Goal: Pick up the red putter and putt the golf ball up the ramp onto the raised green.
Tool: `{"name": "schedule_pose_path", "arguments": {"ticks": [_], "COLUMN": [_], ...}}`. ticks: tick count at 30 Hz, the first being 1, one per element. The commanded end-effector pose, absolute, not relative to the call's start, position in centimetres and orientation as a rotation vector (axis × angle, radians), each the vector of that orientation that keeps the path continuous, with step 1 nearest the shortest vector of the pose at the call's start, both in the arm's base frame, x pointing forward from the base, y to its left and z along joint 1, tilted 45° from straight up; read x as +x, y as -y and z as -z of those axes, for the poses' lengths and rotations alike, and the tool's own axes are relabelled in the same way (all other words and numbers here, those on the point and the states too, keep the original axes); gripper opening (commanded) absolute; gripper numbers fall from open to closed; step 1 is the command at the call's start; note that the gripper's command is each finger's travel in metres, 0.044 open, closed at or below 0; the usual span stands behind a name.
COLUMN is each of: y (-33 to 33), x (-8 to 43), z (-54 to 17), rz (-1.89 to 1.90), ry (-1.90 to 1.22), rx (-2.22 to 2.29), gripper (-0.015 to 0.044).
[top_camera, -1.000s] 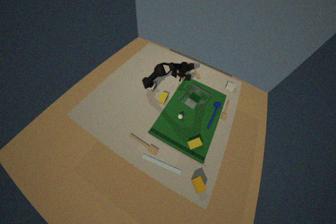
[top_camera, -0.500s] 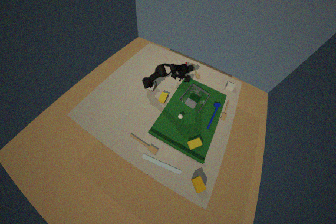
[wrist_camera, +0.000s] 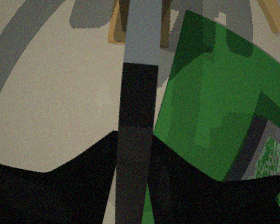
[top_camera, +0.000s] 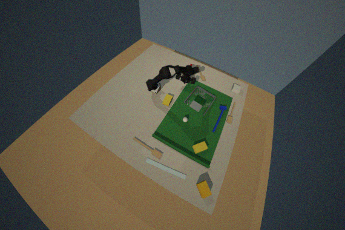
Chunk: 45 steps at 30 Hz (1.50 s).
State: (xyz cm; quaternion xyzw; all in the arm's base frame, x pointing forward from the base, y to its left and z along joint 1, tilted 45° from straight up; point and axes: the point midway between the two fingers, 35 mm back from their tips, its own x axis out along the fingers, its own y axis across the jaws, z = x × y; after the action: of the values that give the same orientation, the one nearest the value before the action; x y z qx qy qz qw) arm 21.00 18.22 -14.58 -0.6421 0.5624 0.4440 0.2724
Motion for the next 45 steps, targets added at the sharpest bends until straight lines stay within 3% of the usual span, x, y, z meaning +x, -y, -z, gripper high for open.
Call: {"name": "schedule_pose_path", "arguments": {"ticks": [1,25,45], "y": [-18.2,-25.2,-19.8], "x": [21.0,20.5,24.5], "z": [14.6,7.3,-0.9], "rz": [-1.195,-1.200,-0.758], "ry": [-1.515,-1.513,-1.553], "rx": [-1.728,-1.725,-1.493], "gripper": [0.0007,0.0000,0.0000]}}
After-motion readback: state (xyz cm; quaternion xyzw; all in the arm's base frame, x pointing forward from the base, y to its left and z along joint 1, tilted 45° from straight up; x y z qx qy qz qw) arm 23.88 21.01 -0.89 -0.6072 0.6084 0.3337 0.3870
